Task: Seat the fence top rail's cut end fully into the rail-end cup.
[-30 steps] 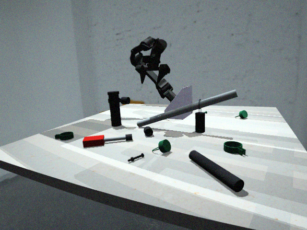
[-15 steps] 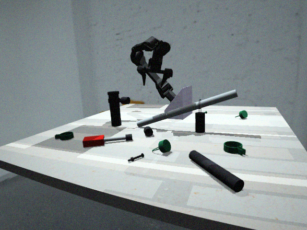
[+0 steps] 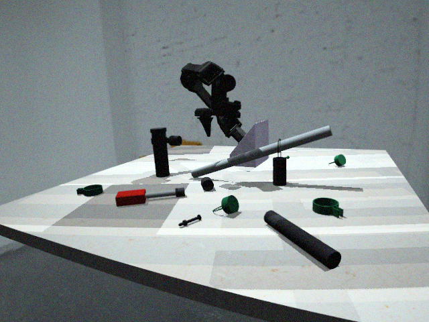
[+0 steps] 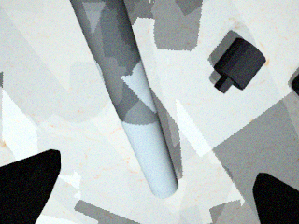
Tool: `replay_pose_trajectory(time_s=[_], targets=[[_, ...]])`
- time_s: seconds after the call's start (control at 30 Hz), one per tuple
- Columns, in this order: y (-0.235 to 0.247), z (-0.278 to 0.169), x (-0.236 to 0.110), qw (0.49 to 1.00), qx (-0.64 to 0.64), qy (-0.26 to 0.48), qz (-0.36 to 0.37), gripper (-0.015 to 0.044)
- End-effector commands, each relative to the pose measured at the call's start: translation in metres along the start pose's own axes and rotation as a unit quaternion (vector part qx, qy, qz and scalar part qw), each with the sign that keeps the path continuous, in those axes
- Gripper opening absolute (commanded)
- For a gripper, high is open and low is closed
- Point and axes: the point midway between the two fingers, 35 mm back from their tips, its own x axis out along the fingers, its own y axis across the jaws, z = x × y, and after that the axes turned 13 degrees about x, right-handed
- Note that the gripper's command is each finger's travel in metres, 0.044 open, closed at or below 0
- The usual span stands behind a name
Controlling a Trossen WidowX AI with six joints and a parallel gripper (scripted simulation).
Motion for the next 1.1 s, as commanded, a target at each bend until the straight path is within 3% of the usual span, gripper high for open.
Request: replay_pose_trajectory(time_s=[0.0,0.3,0.5,1.07], targets=[[0.007,0.011,0.028,0.977,-0.2,0.015,0.064,0.044],[0.007,0.011,0.028,0.977,-0.2,0.015,0.064,0.044],[0.011,0.009,0.061,0.978,-0.2,0.015,0.064,0.044],[0.014,0.008,0.085,0.978,-0.2,0.015,0.064,0.044]])
